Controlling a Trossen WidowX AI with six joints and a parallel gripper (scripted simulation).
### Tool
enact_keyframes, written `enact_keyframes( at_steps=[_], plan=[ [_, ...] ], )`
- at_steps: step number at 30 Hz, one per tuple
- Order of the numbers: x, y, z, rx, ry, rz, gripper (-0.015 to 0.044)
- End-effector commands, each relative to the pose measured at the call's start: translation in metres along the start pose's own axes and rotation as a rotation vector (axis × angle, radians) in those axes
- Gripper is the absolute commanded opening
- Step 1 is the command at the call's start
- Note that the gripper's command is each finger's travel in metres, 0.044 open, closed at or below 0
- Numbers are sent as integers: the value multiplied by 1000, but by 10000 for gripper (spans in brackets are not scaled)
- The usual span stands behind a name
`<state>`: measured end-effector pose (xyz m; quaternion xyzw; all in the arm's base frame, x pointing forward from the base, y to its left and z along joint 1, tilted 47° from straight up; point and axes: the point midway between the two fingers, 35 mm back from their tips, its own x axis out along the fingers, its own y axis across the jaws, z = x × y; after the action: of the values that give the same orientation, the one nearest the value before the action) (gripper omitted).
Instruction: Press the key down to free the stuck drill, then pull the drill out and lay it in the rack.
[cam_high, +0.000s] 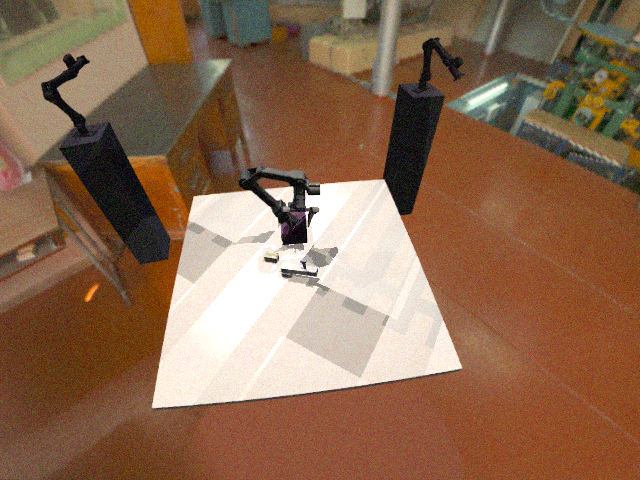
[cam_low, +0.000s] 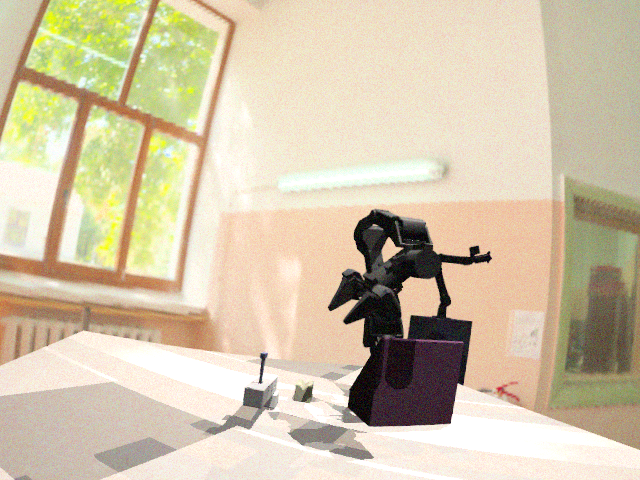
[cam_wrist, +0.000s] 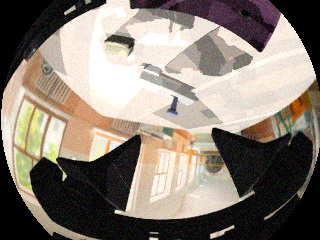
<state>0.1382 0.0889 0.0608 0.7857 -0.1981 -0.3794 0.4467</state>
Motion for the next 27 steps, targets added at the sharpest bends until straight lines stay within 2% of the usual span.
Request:
enact_keyframes(
  at_steps=[1,9,11,15,21,27],
  plan=[
    [0,0,0,0,0,0,374],
    [0,0,0,20,-5,0,164],
    [4,-2,-4,182,-49,3,111],
    [18,-7,-16,680,-176,48,6],
    [45,-11,-33,1417,-331,224,0],
    [81,-9,-48,2128,-406,531,0]
  ],
)
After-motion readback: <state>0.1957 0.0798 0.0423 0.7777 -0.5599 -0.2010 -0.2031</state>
